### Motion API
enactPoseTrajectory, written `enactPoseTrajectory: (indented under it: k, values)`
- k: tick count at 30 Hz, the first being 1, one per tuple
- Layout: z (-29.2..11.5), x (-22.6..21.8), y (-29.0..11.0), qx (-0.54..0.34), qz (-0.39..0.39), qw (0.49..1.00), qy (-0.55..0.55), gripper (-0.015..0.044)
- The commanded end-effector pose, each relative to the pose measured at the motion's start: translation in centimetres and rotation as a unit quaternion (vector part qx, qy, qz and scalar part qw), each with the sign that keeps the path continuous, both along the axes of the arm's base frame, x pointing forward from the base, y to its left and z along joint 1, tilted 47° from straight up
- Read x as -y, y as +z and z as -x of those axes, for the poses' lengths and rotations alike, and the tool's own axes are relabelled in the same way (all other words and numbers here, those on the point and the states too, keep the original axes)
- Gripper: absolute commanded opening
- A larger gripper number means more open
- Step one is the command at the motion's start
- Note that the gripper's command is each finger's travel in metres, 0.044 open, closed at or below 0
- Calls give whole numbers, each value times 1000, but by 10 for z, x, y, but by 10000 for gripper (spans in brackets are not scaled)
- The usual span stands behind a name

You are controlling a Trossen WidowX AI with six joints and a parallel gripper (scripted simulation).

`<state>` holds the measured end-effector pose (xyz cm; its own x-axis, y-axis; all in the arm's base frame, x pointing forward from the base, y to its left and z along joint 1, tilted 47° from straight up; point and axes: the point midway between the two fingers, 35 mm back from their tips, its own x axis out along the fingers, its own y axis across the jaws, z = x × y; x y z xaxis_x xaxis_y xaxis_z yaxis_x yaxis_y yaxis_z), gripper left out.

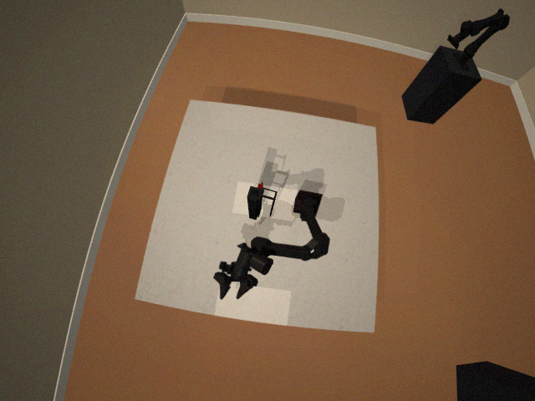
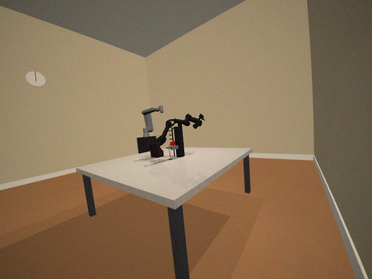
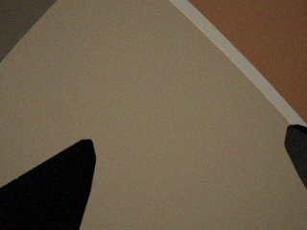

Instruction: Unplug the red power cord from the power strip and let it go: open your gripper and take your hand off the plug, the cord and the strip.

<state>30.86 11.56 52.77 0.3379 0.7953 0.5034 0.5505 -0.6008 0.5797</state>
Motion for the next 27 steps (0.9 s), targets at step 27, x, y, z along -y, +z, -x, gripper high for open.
enactPoseTrajectory:
  k: [27]
  values:
    - [-156,206,-229,-718,-650,234,86,160]
